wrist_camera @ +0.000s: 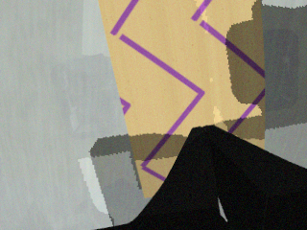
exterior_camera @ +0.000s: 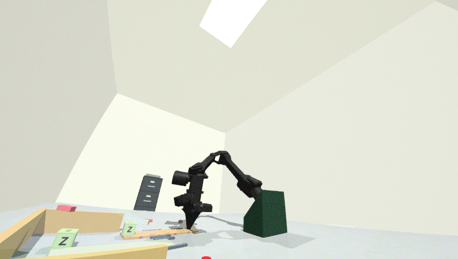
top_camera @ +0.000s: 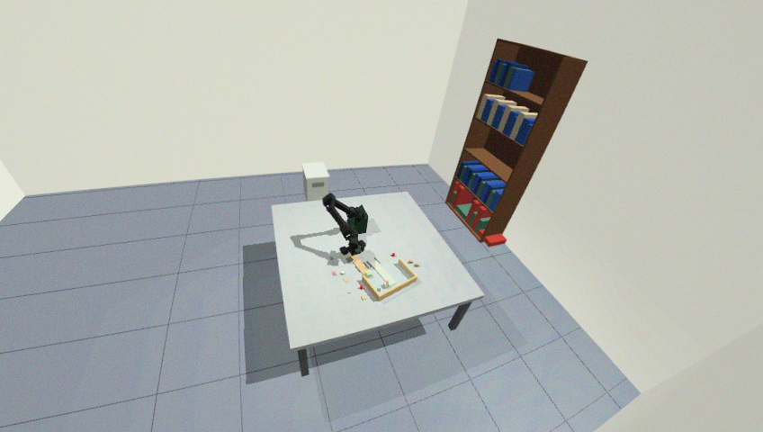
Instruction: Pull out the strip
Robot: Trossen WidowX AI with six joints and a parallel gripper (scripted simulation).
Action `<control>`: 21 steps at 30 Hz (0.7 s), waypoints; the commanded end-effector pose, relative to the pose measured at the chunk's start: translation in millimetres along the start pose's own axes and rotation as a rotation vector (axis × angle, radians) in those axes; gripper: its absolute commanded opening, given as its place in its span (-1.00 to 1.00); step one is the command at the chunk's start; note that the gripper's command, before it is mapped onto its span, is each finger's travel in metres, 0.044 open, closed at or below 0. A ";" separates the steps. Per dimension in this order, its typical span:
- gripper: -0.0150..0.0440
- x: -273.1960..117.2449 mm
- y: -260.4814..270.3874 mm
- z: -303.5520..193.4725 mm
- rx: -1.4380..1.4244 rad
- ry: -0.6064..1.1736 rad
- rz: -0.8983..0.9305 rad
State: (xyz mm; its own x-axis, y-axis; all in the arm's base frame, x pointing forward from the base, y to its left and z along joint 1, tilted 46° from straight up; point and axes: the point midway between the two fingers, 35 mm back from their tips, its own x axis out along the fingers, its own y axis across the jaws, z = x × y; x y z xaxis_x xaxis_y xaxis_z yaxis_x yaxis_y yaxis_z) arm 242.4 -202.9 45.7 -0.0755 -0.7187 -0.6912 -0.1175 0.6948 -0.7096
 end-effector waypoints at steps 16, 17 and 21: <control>-0.49 4.8 1.0 -36.1 -0.004 0.030 0.004; -0.49 4.7 1.0 -37.6 -0.004 0.030 0.004; -0.49 4.6 1.0 -42.2 -0.004 0.030 0.004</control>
State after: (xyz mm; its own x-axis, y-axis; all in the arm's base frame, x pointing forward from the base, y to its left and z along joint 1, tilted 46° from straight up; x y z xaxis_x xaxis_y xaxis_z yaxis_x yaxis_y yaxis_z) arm 213.6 -203.9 50.8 -0.0740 -0.7194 -0.6907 -0.1184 0.6940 -0.7102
